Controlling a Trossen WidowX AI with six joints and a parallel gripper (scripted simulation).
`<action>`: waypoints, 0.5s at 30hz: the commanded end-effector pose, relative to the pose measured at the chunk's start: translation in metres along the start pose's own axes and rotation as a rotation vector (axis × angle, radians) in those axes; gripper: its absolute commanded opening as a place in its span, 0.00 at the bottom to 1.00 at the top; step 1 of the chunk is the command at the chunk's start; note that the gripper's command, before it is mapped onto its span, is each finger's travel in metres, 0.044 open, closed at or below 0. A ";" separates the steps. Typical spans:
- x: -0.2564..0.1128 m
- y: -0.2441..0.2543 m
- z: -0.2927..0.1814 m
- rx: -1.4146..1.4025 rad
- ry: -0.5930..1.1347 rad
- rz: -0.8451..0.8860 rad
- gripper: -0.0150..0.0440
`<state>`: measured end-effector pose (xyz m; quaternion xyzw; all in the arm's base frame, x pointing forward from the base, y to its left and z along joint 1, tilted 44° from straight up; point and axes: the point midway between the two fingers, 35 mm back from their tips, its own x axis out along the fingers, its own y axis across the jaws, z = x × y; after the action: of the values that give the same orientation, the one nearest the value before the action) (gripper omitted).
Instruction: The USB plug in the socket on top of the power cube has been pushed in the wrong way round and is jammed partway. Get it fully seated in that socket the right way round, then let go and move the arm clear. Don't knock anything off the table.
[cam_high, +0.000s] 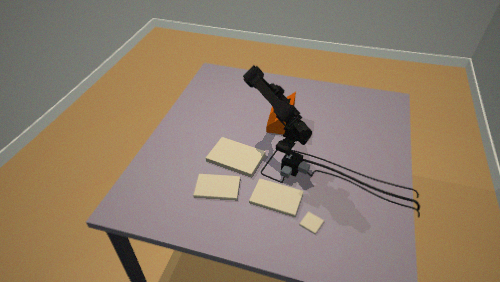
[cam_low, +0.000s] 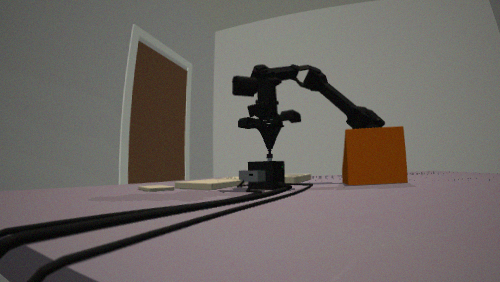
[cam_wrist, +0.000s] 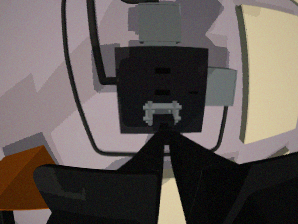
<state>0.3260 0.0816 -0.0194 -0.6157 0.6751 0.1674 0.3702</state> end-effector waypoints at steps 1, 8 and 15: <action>0.001 0.000 0.000 -0.006 0.002 -0.003 0.25; 0.002 0.000 0.000 -0.006 0.002 -0.003 0.25; 0.003 0.000 0.000 -0.006 0.002 -0.003 0.25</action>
<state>0.3261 0.0804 -0.0207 -0.6158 0.6751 0.1673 0.3702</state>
